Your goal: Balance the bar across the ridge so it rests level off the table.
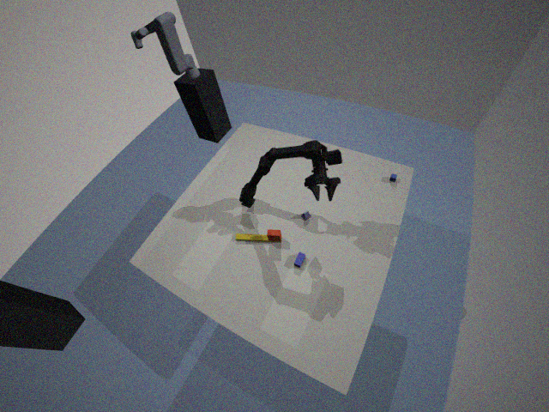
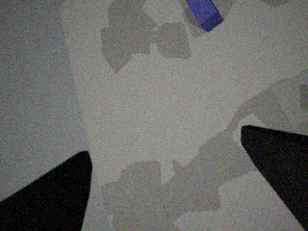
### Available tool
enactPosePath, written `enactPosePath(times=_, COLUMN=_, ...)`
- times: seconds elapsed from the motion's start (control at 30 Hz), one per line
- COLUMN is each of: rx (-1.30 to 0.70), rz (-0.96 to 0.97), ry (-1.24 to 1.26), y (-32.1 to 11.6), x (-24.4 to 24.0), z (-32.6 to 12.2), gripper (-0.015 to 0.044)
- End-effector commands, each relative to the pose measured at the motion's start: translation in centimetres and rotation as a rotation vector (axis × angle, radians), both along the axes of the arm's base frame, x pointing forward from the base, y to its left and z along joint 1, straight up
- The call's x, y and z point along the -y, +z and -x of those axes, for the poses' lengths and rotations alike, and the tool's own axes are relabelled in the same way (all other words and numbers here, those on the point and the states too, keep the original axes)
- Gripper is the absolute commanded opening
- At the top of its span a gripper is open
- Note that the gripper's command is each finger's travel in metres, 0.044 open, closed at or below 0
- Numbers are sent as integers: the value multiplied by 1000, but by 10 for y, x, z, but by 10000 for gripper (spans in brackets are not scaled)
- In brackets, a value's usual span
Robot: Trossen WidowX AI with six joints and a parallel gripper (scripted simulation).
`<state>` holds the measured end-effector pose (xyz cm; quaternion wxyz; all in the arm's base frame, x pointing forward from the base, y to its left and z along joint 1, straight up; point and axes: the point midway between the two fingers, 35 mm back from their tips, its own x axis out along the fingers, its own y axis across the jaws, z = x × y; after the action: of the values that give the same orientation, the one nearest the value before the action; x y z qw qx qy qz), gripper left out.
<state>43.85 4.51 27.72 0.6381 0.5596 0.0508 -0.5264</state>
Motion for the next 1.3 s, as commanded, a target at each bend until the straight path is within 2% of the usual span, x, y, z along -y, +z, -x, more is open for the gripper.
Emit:
enactPosePath(times=0.0, rx=-1, rz=-1, ry=-2, y=0, x=1, z=0, gripper=374)
enactPosePath(times=0.07, rx=-13, rz=-11, ry=-15, y=-2, x=9, z=2, gripper=321)
enactPosePath(times=0.1, rx=-22, rz=-19, ry=-24, y=-3, x=15, z=3, gripper=315)
enactPosePath(times=0.7, rx=-155, rz=-183, ry=-202, y=-28, x=110, z=45, gripper=315)
enactPosePath(times=1.27, rx=-230, rz=-375, ry=-368, y=-51, x=174, z=104, gripper=315)
